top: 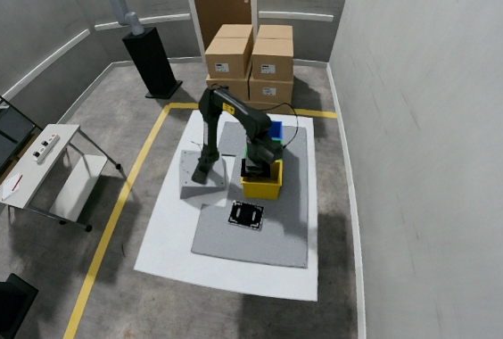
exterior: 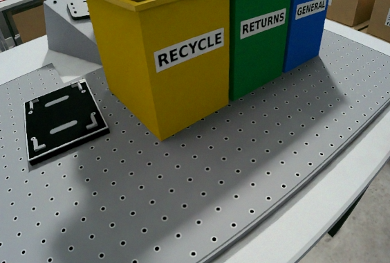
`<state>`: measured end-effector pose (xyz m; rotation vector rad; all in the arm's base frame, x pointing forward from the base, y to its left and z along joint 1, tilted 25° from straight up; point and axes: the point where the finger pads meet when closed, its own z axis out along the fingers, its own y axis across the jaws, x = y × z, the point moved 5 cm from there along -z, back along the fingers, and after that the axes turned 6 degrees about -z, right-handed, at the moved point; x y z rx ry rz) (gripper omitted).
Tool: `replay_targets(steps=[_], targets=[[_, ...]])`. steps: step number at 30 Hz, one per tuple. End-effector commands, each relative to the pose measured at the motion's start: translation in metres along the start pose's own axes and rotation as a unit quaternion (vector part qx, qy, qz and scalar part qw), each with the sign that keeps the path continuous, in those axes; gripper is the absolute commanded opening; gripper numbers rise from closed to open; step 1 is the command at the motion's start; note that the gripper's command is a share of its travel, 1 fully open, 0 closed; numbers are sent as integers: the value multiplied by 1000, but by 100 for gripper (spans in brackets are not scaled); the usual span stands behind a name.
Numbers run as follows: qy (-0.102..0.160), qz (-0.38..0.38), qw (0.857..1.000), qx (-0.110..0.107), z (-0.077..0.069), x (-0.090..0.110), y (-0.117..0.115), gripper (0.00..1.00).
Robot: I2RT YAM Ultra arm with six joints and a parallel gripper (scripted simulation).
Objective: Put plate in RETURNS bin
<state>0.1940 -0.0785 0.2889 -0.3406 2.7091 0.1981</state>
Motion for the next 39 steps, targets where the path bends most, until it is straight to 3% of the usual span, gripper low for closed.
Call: replay_targets(steps=[1,7,28,39], targets=[[-11,14,1000,19,-5,-2,12,0],[-25,9,999,29,-12,-13,30,0],[-33,12,999,20,-14,-37,89,0],[-17,17,1000,14,-5,-52,115,0]])
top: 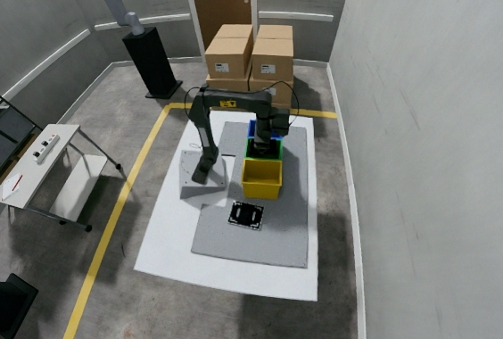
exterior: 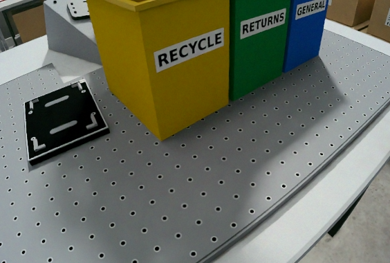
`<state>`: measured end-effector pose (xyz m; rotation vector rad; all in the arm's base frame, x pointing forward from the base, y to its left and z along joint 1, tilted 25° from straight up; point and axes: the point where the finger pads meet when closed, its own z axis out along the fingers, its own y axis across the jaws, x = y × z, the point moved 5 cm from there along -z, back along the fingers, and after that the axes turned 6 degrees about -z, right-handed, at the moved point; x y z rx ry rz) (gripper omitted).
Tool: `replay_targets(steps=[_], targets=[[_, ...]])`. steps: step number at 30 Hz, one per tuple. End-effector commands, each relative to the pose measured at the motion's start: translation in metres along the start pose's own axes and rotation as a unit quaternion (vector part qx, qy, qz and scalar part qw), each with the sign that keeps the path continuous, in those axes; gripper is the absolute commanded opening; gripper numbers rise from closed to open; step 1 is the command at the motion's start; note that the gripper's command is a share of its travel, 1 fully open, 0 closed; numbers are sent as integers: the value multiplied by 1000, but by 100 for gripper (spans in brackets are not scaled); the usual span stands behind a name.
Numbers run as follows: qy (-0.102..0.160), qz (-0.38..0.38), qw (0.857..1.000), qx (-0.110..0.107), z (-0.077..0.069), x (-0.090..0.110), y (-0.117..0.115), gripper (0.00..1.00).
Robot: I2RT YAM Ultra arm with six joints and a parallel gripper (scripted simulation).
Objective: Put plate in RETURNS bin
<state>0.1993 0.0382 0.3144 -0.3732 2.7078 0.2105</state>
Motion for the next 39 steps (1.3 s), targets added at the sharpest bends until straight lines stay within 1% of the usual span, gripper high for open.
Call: replay_targets(steps=[1,5,6,8,16,20,39], targets=[[-19,27,999,21,-6,-14,6,0],[-19,27,999,20,-5,-20,20,0],[-23,27,999,20,-7,-19,20,0],[-23,27,999,20,-7,-19,20,0],[-25,36,999,24,-14,-10,16,0],[-26,34,999,20,-15,-10,16,0],[-27,32,999,20,-15,-9,16,0]])
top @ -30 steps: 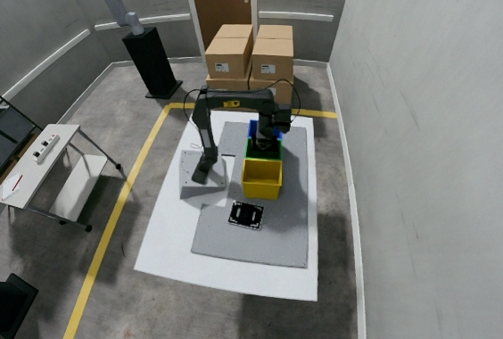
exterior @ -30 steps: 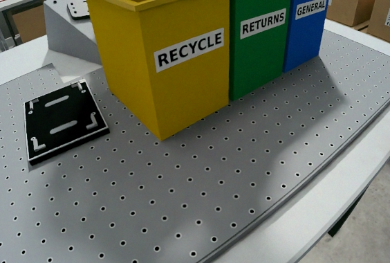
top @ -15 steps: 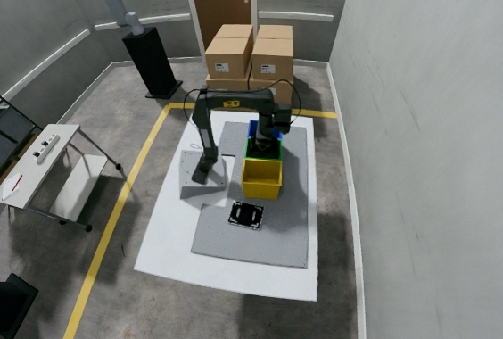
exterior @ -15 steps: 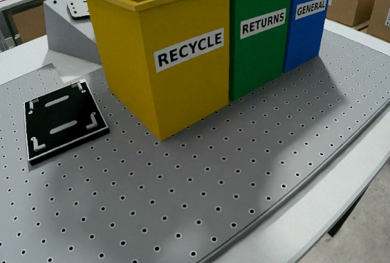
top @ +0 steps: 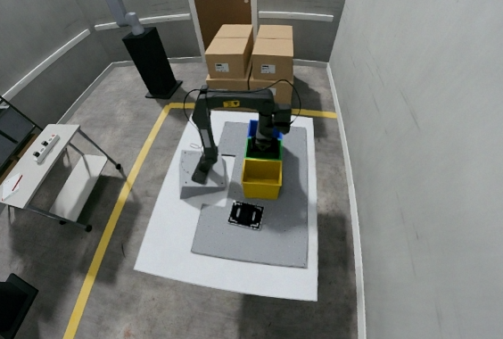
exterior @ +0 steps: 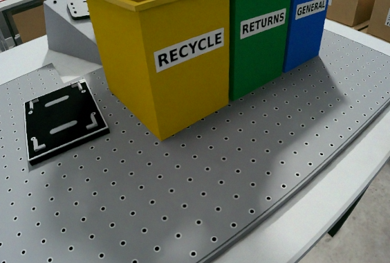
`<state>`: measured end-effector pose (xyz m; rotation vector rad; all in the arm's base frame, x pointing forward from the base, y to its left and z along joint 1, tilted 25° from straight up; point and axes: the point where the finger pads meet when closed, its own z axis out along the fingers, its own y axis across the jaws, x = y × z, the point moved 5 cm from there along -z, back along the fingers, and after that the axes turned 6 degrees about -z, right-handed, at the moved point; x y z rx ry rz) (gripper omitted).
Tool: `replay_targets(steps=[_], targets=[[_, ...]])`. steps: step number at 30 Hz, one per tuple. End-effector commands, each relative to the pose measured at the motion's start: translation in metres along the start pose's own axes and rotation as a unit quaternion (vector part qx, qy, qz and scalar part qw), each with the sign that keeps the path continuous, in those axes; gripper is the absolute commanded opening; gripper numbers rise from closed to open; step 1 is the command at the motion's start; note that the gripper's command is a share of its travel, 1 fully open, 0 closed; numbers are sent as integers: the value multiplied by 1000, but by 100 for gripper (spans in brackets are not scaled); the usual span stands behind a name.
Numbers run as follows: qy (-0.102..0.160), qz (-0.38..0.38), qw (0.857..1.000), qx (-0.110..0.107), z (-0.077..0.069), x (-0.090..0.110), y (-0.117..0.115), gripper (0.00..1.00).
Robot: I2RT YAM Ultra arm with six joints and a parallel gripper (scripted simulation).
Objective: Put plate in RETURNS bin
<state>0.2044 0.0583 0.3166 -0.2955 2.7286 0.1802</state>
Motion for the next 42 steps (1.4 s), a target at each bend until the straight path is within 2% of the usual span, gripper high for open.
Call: replay_targets(steps=[1,23,28,42], targets=[[-32,6,999,3,-18,2,-2,0],[-15,5,1000,2,-10,8,-3,0],[-30,3,1000,1,-15,5,-3,0],[-28,2,1000,1,-16,4,-1,0]])
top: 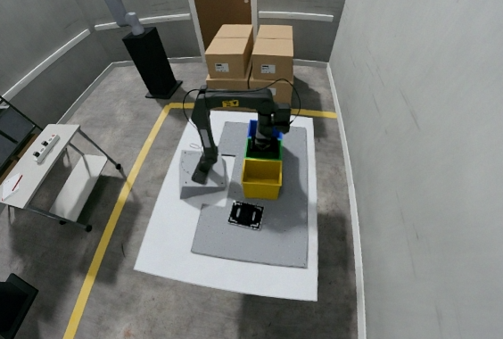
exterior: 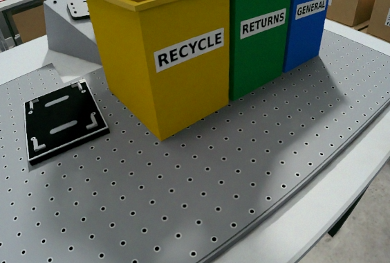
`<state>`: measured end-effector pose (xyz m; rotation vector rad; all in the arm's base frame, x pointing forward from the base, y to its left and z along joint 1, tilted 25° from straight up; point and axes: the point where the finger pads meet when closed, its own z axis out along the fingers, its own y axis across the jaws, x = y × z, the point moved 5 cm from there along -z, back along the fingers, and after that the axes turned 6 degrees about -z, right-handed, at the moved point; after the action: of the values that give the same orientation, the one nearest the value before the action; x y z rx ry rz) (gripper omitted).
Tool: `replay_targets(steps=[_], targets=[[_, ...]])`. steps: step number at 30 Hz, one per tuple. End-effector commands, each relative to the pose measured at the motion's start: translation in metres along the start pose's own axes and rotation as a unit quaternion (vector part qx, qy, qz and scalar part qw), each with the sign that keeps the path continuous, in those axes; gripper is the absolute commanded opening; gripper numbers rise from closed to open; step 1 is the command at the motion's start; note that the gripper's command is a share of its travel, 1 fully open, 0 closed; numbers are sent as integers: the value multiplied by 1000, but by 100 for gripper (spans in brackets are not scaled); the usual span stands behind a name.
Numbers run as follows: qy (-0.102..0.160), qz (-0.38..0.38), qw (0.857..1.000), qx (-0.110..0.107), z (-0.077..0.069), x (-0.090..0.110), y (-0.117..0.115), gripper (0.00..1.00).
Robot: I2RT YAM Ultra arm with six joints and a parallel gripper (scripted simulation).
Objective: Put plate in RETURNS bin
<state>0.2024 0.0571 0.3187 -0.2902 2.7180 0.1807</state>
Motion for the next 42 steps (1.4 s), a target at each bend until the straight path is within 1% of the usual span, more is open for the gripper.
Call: replay_targets(steps=[1,25,27,29,32,36,39,42], targets=[[-23,1,1000,0,-13,3,-1,0],[-20,1,1000,0,-12,4,1,0],[-15,0,1000,0,-6,4,1,0],[-15,0,1000,0,-6,4,1,0],[-15,1,1000,2,4,4,1,0],[-15,2,1000,3,10,3,0,0],[-24,0,1000,2,12,0,1,0],[-15,1,1000,2,20,1,1,0]])
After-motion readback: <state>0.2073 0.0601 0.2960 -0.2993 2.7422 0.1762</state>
